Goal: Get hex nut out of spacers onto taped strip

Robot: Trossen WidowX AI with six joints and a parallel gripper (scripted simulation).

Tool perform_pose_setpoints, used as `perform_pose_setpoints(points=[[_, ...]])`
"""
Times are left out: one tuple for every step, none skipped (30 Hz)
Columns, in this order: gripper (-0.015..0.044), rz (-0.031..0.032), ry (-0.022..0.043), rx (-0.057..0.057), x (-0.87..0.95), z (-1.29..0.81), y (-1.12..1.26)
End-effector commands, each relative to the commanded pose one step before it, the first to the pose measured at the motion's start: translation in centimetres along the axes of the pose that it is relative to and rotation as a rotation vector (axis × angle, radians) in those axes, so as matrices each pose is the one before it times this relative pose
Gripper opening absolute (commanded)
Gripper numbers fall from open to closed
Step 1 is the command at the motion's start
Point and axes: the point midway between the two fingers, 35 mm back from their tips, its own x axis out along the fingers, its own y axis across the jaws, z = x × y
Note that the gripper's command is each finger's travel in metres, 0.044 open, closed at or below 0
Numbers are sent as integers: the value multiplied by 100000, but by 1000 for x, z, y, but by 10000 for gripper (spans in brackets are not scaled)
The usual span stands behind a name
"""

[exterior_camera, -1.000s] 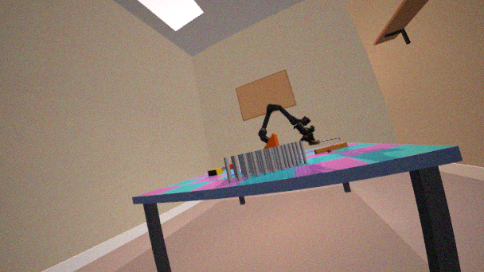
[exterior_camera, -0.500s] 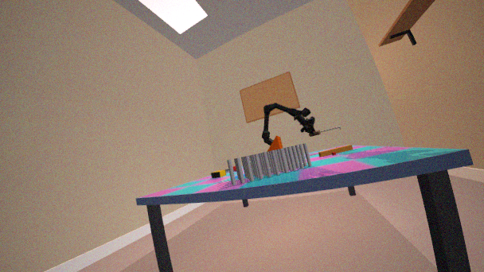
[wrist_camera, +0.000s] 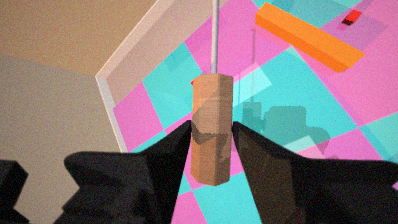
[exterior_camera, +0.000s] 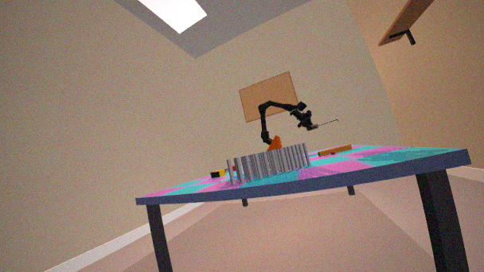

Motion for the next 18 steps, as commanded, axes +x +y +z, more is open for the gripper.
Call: perform_pose_setpoints(points=[[0,1285,-2210,304,-1534,1294,-1338],[0,304,-540,110,-399,385,-423],[0,284,-545,114,-397,378,-434],[0,264,-549,118,-394,371,-445],[0,244,-552,122,-391,363,-456],[0,224,-556,126,-389,355,-466],[0,204,-558,130,-386,347,-476],[0,88,-543,352,-395,358,-520],[0,68,-542,356,-392,349,-530],[0,49,-540,360,-389,340,-540],[0,29,-537,363,-386,331,-550],[0,10,-534,367,-383,321,-560],[0,-9,-531,370,-379,311,-569],[0,-29,-527,373,-376,301,-578],[0,-48,-523,376,-373,291,-587],[0,-67,-518,380,-369,281,-595],[0,-85,-513,383,-366,270,-604],[0,-104,-507,385,-362,259,-611]])
